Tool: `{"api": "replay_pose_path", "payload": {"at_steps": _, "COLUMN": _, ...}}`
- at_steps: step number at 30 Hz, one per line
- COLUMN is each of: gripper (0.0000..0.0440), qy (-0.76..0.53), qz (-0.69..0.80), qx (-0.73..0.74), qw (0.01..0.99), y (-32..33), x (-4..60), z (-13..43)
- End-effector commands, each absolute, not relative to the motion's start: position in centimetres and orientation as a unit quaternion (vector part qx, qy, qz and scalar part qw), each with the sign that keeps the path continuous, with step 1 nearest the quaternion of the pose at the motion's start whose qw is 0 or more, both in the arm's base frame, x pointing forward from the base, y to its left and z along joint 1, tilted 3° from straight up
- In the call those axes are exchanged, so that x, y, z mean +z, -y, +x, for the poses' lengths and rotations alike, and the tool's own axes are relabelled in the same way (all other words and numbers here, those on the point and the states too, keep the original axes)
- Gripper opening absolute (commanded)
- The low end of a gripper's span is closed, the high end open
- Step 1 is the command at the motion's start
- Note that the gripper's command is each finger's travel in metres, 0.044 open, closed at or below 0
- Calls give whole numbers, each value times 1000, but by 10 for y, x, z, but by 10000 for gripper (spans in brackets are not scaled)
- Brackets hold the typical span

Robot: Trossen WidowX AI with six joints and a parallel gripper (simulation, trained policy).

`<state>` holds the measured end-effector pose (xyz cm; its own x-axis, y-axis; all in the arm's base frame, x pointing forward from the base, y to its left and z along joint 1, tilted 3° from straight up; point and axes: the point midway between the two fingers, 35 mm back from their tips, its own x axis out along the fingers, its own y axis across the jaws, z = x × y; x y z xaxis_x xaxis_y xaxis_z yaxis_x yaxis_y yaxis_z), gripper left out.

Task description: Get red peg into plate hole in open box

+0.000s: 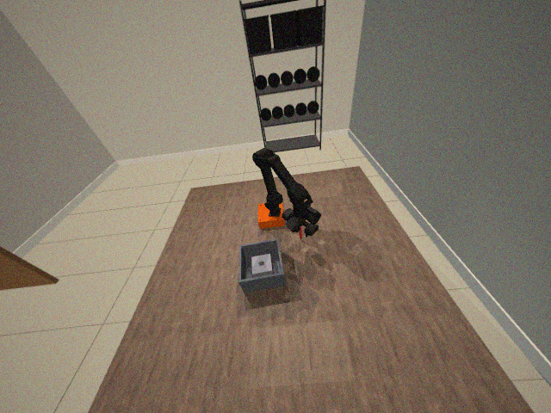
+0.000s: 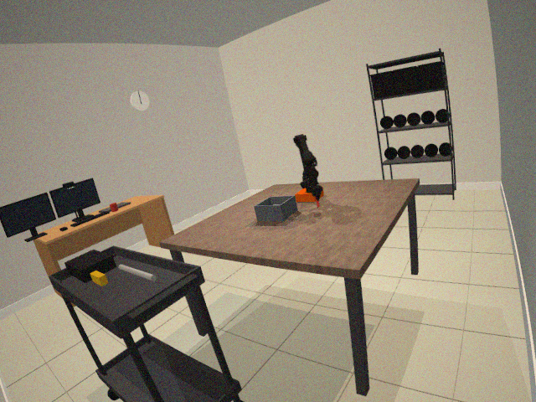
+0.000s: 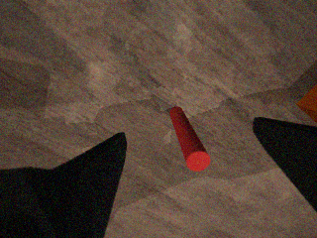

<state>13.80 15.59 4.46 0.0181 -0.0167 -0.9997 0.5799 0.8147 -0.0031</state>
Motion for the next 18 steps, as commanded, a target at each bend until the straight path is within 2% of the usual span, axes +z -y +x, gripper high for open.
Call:
{"api": "replay_pose_path", "payload": {"at_steps": 1, "gripper": 440, "qy": -660, "qz": 212, "qx": -223, "qw": 686, "y": -155, "x": 27, "z": 141}}
{"api": "replay_pose_path", "payload": {"at_steps": 4, "gripper": 430, "qy": -658, "qz": 209, "qx": -223, "qw": 688, "y": -155, "x": 17, "z": 142}}
{"api": "replay_pose_path", "payload": {"at_steps": 6, "gripper": 395, "qy": -660, "qz": 206, "qx": -226, "qw": 687, "y": -154, "x": 11, "z": 141}}
{"api": "replay_pose_path", "payload": {"at_steps": 18, "gripper": 81, "qy": -673, "qz": 174, "qx": -260, "qw": 671, "y": -145, "x": -9, "z": 134}}
